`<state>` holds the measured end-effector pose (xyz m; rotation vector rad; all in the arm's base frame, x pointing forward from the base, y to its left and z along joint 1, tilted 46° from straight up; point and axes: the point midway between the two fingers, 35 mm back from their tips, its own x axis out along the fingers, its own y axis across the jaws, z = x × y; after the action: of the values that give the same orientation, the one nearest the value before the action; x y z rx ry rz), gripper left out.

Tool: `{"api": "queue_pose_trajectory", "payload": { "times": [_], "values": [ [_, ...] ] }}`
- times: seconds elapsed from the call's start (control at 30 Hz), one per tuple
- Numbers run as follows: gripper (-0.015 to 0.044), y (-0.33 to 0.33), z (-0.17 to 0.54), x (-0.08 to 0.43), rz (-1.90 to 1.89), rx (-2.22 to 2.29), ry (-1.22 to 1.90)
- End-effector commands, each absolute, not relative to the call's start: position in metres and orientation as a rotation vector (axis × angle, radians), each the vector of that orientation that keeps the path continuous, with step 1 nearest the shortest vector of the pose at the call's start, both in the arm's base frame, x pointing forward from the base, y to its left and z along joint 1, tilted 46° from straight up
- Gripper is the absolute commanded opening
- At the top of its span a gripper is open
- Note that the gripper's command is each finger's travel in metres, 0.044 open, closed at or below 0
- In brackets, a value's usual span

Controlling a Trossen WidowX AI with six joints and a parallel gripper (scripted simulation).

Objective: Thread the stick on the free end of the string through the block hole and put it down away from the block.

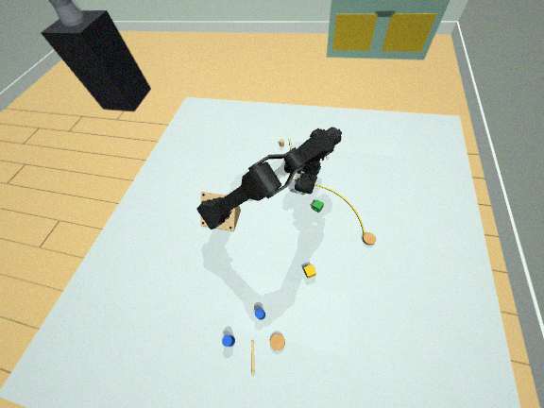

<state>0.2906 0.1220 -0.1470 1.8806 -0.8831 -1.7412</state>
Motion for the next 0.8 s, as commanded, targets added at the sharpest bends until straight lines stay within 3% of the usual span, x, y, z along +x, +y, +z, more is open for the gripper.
{"api": "queue_pose_trajectory", "payload": {
  "times": [0.0,0.77],
  "values": [
    [0.0000,0.122,-0.147,0.291,-1.741,1.881,-0.883],
    [0.0000,0.143,-0.127,0.292,-1.743,1.882,-0.881]
  ]
}}
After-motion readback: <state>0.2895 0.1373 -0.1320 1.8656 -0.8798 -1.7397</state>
